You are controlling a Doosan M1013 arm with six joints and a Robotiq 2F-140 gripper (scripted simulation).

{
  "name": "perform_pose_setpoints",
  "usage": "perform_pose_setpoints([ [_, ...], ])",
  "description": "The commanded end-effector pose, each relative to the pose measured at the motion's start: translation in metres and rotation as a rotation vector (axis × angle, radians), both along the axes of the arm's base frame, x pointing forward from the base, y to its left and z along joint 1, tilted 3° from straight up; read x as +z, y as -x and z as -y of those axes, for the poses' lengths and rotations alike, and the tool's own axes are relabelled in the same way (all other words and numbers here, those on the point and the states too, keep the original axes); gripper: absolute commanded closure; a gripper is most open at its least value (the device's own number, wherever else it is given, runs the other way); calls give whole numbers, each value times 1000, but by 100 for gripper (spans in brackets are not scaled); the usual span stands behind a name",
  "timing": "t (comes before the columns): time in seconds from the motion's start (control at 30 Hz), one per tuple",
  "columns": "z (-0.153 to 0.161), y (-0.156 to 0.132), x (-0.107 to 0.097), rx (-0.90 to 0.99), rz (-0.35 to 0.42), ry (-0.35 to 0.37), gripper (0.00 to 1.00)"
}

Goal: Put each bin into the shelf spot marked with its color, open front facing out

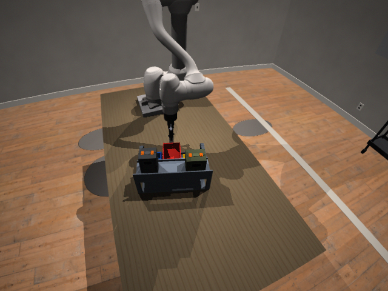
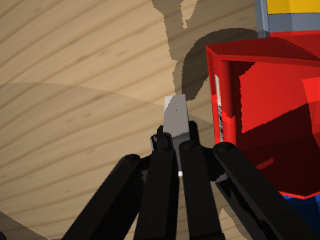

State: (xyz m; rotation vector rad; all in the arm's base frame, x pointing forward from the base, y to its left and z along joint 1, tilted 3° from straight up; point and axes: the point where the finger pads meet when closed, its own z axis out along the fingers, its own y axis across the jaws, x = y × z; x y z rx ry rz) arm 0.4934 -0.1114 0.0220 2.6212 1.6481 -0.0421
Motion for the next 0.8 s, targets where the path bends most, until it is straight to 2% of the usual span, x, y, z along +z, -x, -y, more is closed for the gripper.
perform_pose_setpoints([
  [0.0,0,0,0,0,0,0,90],
  [0.77,5,-10,0,0,0,0,90],
])
